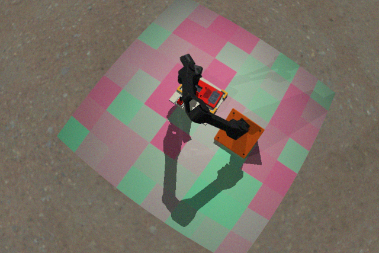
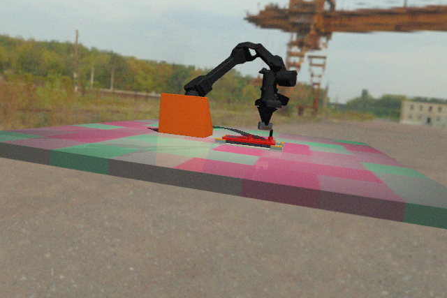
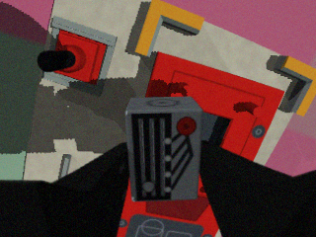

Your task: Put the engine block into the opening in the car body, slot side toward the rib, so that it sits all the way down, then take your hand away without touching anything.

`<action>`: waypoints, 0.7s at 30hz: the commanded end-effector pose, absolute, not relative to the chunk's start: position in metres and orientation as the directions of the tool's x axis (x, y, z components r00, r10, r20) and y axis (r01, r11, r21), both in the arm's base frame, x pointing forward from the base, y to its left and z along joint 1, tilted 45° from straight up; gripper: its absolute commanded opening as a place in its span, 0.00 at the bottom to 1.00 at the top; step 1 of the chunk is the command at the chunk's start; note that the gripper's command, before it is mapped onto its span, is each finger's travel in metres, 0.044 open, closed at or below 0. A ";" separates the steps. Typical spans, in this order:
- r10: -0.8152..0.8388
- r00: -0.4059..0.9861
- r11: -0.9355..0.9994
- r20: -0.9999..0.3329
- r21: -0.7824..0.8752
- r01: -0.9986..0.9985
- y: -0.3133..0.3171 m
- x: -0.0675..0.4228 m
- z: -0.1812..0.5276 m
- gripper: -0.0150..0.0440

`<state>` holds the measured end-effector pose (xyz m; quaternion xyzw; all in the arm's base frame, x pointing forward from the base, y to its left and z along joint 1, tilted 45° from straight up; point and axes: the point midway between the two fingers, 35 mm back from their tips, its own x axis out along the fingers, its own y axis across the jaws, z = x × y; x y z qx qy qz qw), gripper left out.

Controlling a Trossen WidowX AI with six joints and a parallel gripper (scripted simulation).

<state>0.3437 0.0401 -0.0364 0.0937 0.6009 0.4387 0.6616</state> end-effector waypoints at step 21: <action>0.693 -0.108 0.696 -0.713 0.700 -0.159 0.023 0.337 -0.077 0.52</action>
